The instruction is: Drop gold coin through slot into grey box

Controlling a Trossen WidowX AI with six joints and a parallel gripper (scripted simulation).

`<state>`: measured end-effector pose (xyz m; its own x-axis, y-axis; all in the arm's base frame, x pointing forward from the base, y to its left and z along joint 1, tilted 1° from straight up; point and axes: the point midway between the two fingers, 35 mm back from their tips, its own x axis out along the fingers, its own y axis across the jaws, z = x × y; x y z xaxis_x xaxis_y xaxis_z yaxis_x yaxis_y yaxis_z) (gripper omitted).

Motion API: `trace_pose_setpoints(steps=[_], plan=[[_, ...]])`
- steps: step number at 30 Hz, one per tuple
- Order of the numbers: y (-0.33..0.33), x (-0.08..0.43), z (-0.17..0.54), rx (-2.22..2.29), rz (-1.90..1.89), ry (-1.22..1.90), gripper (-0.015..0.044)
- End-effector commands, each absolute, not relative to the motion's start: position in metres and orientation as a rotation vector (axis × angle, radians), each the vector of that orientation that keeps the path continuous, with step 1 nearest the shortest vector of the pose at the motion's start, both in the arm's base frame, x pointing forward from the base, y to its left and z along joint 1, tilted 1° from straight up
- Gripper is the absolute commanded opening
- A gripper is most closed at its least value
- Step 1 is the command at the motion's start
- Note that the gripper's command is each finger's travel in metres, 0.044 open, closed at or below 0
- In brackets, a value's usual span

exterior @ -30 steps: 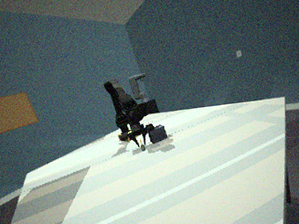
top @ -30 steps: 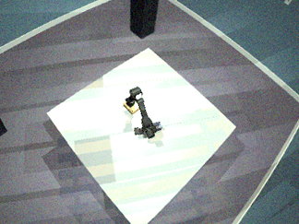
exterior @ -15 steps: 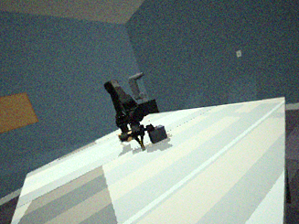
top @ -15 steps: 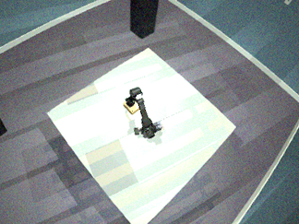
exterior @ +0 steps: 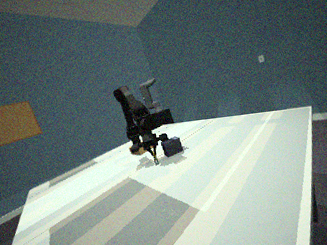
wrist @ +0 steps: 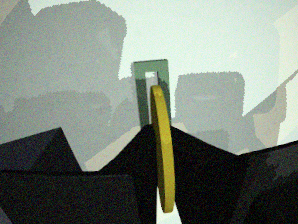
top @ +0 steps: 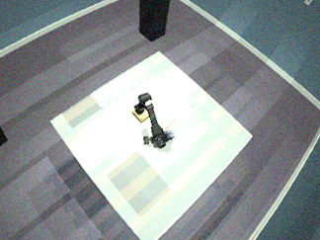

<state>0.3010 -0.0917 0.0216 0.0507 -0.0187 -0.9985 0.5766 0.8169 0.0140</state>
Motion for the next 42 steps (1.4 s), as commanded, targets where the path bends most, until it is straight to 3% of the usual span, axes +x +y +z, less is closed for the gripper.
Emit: trace_pose_setpoints(steps=[1,32,42], plan=[[-0.092,0.304,0.036,0.479,-0.478,1.448,0.0],[-0.089,0.294,0.103,0.461,-0.481,1.472,0.0],[-0.09,0.295,0.103,0.711,-0.719,1.4,0.0]])
